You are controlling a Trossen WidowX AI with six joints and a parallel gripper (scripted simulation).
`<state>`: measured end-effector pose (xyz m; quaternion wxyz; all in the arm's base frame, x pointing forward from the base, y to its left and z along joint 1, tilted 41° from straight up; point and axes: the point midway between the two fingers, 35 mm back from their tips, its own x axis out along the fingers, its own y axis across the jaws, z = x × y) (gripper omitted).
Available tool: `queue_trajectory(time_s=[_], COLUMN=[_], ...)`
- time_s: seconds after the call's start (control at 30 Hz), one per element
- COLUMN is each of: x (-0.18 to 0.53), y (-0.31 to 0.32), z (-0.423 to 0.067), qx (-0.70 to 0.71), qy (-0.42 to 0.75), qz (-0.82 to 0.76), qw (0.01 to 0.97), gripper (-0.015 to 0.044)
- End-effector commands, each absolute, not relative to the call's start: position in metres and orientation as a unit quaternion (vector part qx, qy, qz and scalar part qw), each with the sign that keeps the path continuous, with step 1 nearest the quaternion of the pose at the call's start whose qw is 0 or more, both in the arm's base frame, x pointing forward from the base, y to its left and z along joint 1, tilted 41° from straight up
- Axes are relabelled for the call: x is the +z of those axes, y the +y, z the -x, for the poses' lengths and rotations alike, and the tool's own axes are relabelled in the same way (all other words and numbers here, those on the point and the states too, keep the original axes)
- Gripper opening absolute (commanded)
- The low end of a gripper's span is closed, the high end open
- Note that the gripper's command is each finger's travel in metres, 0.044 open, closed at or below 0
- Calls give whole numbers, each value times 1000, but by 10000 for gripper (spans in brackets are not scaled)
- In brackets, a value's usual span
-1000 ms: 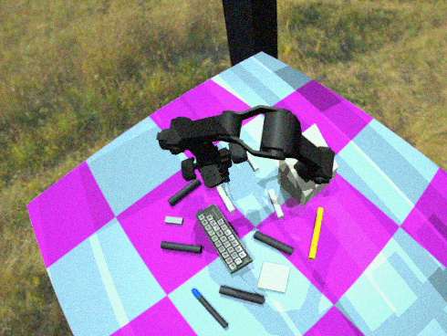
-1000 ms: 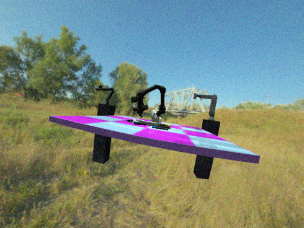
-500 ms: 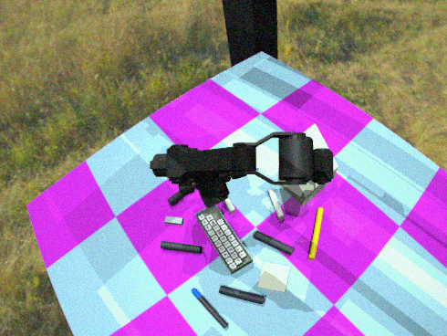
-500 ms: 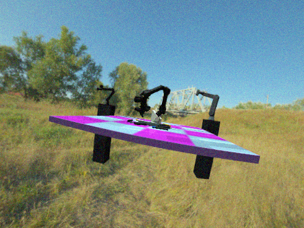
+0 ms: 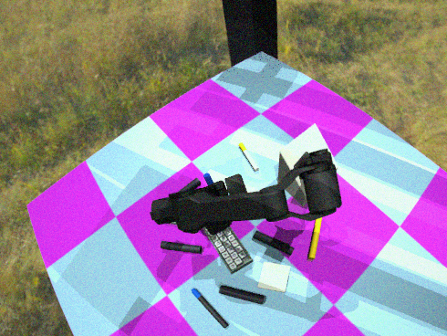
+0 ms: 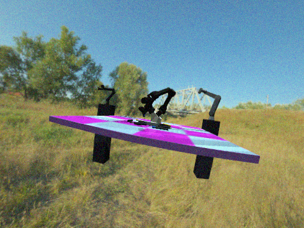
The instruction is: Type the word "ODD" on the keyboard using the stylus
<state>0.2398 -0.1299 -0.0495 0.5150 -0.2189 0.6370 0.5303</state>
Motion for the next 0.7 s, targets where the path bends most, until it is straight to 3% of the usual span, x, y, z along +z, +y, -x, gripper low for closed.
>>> queue_trajectory(time_s=[0.0, 0.67], x=[-39, 29], y=[-124, -72], z=[-252, -309], qx=[515, 403], qy=[649, 669], qz=[253, 438], qw=[500, 446], gripper=[0, 0])
